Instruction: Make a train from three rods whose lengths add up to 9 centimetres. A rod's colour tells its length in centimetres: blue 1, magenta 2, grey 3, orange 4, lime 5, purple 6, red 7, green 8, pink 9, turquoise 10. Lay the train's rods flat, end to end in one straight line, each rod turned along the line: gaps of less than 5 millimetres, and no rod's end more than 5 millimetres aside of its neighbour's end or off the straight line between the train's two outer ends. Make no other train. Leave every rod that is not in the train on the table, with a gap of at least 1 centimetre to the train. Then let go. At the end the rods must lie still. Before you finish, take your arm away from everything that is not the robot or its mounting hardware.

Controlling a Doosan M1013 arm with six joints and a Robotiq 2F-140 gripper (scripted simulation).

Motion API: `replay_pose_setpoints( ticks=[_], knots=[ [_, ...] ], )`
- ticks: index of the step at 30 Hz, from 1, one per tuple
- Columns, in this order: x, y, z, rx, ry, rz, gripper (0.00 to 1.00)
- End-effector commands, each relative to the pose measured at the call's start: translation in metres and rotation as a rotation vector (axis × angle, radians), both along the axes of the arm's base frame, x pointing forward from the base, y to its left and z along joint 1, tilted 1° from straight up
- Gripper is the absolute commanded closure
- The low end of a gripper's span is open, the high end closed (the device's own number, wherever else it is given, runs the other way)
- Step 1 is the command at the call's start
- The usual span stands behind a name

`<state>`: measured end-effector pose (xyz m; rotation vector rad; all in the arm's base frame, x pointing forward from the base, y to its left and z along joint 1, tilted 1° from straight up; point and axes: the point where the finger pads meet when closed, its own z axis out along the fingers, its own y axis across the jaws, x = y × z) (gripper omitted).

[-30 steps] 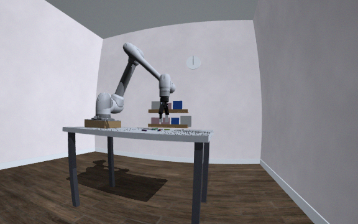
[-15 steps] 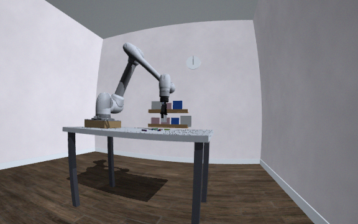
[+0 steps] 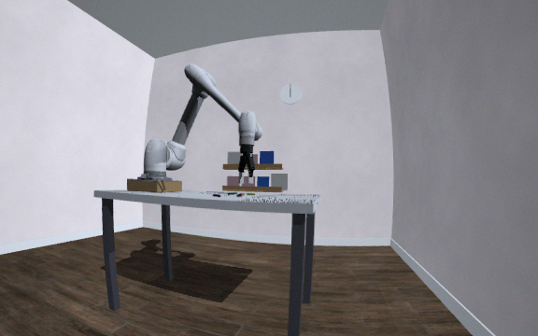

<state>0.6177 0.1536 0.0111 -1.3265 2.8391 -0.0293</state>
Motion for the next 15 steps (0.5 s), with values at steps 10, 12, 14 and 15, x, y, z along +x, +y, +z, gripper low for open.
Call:
replay_pose_setpoints(
  ticks=[10,12,14,15],
  knots=[
    [-0.0048,0.0037,0.0001,0.005,0.007,0.512,0.00],
    [-0.0055,0.0043,0.0001,0.004,0.008,0.588,0.00],
    [-0.0055,0.0043,0.0001,0.004,0.008,0.588,0.00],
    [-0.0064,0.0050,0.0001,0.003,0.008,0.683,0.00]
  ],
)
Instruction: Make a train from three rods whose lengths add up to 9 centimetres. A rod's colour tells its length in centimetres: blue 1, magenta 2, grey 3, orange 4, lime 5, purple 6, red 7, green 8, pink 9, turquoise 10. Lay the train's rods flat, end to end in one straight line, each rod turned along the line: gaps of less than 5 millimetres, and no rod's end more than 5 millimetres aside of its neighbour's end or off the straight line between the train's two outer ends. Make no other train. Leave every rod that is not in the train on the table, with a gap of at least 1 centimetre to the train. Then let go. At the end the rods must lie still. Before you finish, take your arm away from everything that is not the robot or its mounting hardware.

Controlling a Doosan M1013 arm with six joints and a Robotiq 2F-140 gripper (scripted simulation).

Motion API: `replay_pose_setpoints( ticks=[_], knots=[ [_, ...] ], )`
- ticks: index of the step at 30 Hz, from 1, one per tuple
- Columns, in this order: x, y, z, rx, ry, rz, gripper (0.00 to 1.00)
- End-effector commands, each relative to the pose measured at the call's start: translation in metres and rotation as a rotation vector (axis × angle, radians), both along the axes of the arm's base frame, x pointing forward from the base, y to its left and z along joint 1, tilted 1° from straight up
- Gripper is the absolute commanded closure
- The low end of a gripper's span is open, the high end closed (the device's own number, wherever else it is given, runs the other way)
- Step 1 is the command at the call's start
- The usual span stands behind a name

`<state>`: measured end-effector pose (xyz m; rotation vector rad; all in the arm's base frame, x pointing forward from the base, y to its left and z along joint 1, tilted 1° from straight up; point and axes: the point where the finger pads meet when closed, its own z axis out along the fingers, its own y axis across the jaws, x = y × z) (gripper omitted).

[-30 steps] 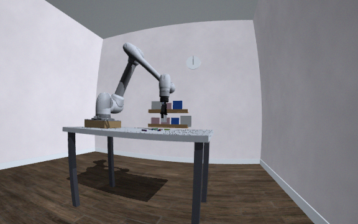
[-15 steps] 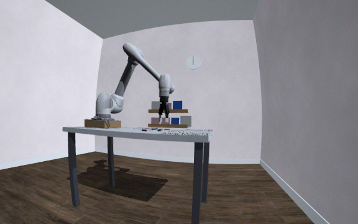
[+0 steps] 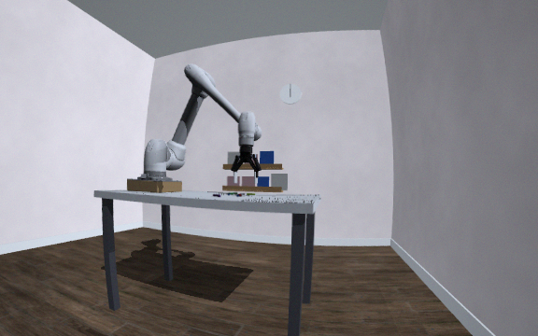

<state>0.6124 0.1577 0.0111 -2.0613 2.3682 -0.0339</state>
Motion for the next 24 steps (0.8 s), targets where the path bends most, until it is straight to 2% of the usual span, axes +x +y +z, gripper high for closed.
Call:
replay_pose_setpoints(
  ticks=[1,14,16,17,24],
  knots=[
    [-0.0015,0.0012,0.0001,0.012,0.005,0.167,0.00],
    [-0.0062,0.0047,0.0001,0.005,0.009,0.650,0.00],
    [-0.0062,0.0047,0.0001,0.005,0.009,0.650,0.00],
    [-0.0072,0.0054,0.0001,0.003,0.010,0.755,0.00],
    [-0.0096,0.0072,0.0000,-0.001,0.012,1.004,0.00]
  ],
)
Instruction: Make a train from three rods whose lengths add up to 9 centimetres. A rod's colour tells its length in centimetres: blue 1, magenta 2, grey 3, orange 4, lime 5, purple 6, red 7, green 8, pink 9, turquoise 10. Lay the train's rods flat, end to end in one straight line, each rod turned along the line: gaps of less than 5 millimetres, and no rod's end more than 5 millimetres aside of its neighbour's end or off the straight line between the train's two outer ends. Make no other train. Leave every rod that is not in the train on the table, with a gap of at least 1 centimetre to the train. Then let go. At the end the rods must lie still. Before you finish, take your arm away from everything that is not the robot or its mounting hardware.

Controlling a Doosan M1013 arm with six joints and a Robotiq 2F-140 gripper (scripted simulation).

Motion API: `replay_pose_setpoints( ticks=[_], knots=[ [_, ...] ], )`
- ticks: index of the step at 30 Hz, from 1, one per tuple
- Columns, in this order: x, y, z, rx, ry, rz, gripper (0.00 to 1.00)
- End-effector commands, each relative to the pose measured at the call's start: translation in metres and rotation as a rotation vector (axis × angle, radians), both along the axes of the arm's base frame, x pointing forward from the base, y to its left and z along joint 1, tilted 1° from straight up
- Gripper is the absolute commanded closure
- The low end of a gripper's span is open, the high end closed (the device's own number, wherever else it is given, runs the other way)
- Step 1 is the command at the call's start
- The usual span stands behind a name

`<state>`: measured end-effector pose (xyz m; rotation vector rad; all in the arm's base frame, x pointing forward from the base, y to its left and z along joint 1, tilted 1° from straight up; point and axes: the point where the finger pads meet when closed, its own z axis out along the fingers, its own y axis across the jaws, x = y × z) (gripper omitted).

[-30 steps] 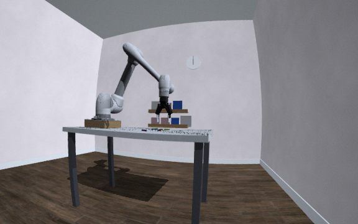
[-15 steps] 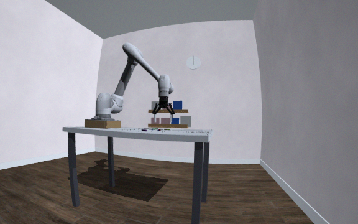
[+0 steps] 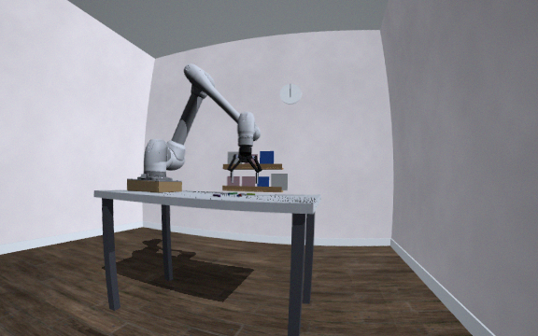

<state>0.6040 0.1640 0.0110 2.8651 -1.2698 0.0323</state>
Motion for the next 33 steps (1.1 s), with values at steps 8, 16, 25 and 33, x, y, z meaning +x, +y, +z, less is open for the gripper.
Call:
replay_pose_setpoints(
  ticks=[8,16,25,33],
  knots=[
    [-0.004,0.003,0.000,0.008,0.007,0.396,0.00],
    [-0.007,0.005,0.000,0.004,0.010,0.712,0.00],
    [-0.010,0.007,0.000,-0.001,0.012,1.016,0.00],
    [-0.013,0.009,0.000,-0.006,0.015,1.331,0.00]
  ],
)
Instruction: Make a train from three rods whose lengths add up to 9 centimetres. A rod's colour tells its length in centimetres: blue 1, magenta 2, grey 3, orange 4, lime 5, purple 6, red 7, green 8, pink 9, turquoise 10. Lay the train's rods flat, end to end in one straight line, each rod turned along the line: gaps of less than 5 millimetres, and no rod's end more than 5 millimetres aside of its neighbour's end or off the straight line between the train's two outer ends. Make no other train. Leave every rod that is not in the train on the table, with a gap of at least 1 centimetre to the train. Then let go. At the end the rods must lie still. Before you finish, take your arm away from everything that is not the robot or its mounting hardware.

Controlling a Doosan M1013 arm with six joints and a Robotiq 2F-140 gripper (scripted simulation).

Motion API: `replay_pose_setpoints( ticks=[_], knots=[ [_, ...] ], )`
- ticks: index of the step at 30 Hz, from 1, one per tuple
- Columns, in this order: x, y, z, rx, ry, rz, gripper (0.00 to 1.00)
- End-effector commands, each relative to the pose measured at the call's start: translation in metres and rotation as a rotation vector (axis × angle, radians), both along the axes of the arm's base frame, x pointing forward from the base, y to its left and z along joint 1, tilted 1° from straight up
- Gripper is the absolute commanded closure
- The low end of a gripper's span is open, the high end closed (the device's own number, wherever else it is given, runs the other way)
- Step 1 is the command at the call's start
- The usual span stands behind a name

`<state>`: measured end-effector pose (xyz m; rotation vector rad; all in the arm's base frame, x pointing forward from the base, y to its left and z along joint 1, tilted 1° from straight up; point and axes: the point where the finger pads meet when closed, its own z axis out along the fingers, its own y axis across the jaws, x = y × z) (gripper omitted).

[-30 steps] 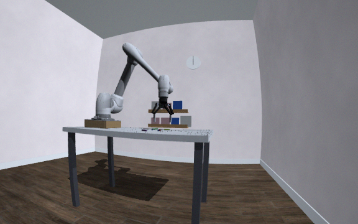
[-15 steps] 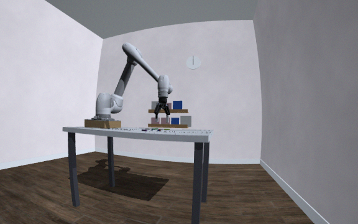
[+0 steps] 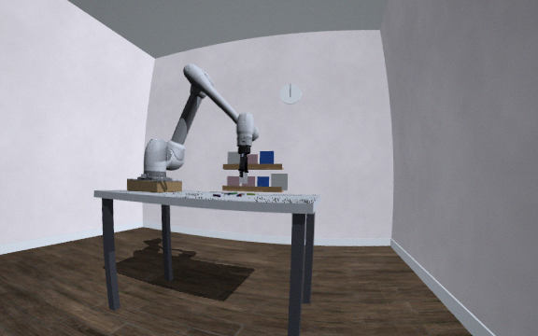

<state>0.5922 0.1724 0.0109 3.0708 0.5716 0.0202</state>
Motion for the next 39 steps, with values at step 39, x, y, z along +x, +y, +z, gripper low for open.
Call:
replay_pose_setpoints(
  ticks=[39],
  knots=[
    [-0.013,0.009,0.000,-0.007,0.015,1.347,0.00]
  ],
)
